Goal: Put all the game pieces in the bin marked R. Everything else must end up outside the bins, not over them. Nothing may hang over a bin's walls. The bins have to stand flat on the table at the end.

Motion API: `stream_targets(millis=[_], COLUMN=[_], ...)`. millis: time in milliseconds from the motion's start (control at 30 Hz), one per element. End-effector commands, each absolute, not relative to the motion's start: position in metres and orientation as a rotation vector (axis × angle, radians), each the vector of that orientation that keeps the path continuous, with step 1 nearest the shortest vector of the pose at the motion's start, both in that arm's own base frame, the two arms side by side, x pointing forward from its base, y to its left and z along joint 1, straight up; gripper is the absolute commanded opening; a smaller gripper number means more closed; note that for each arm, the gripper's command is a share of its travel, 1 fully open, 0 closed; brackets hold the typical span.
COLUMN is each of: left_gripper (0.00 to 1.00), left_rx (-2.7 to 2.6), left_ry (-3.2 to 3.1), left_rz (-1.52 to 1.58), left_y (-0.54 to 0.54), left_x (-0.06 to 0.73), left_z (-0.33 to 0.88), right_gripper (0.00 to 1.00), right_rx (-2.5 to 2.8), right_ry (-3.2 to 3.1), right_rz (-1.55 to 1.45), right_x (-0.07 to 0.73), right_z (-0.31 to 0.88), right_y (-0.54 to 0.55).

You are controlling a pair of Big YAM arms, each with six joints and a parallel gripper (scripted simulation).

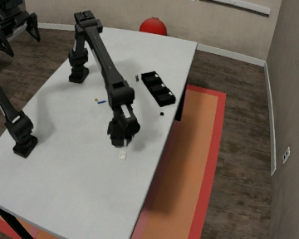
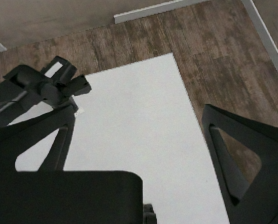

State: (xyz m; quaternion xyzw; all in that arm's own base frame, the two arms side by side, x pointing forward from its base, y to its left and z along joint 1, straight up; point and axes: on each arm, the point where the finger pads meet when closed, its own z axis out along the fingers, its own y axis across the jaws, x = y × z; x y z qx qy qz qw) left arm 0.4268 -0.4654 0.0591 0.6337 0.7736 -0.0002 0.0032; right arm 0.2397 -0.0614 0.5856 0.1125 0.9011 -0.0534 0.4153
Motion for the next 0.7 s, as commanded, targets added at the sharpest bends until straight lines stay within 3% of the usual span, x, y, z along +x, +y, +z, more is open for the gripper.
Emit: stream_targets(millis=[0, 667], left_gripper=[0.39, 0.39], left_rx=[1.962, 1.958], left_ry=[2.388, 2.383], left_rz=[-0.012, -0.014], left_y=[-0.478, -0.480], left_x=[0.437, 0.433], left_z=[0.086, 0.094], right_gripper=[1.00, 1.00], right_rx=[0.295, 0.295], right_ry=[2.239, 2.239], right_rz=[-0.140, -0.140], right_x=[0.235, 0.235], right_z=[0.603, 0.603], right_y=[-0.063, -0.063])
